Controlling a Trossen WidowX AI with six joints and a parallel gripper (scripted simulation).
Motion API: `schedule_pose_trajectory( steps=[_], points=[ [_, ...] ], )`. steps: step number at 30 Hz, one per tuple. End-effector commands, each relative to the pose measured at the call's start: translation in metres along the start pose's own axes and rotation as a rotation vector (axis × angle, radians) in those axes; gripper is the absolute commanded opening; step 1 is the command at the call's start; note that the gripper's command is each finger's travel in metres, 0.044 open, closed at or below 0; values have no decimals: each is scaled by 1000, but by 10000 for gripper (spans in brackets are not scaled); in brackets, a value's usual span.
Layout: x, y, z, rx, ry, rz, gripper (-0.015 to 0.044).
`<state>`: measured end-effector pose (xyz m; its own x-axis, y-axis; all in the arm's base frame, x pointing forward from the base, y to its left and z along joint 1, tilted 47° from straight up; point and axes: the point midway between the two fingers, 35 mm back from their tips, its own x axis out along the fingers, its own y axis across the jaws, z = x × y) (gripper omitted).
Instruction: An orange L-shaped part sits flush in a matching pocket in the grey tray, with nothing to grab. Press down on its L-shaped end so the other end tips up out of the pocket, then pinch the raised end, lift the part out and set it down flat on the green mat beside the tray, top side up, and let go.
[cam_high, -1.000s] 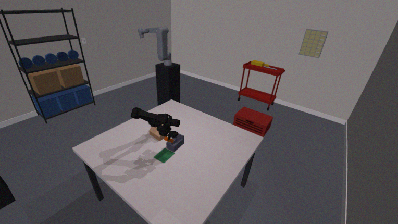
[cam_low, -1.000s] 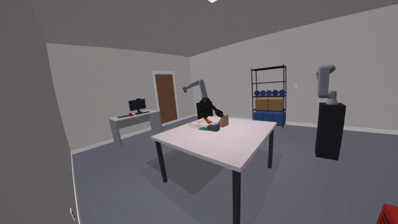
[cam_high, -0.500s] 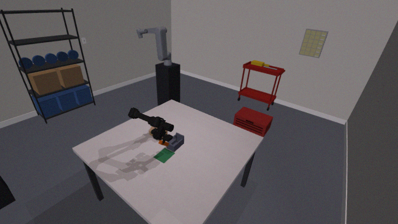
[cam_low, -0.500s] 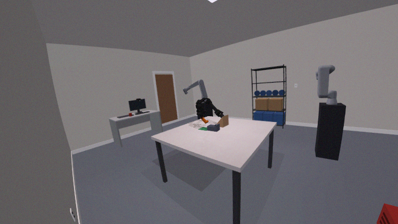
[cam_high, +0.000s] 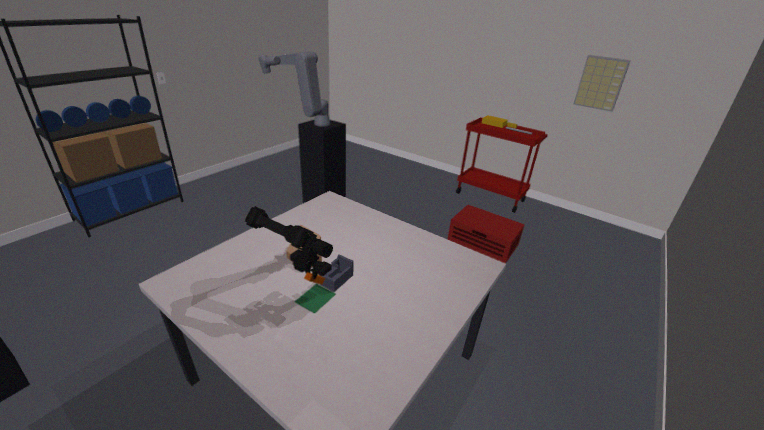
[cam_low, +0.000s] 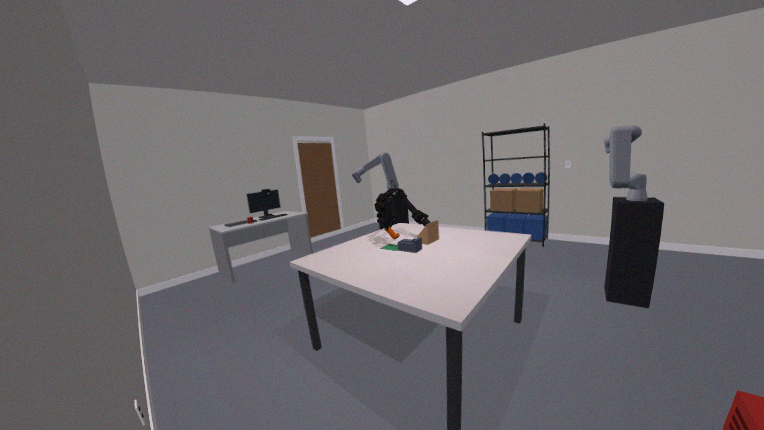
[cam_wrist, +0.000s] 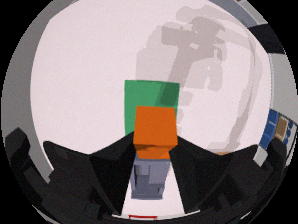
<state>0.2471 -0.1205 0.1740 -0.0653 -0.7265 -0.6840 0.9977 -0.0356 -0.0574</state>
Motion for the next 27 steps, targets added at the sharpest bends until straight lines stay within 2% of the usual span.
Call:
schedule_pose_trajectory(
  steps=[1, 27],
  points=[
    [7, -2, -1, -9, -3, -8, 0],
    [47, -2, 0, -9, -5, -8, 0]
  ],
)
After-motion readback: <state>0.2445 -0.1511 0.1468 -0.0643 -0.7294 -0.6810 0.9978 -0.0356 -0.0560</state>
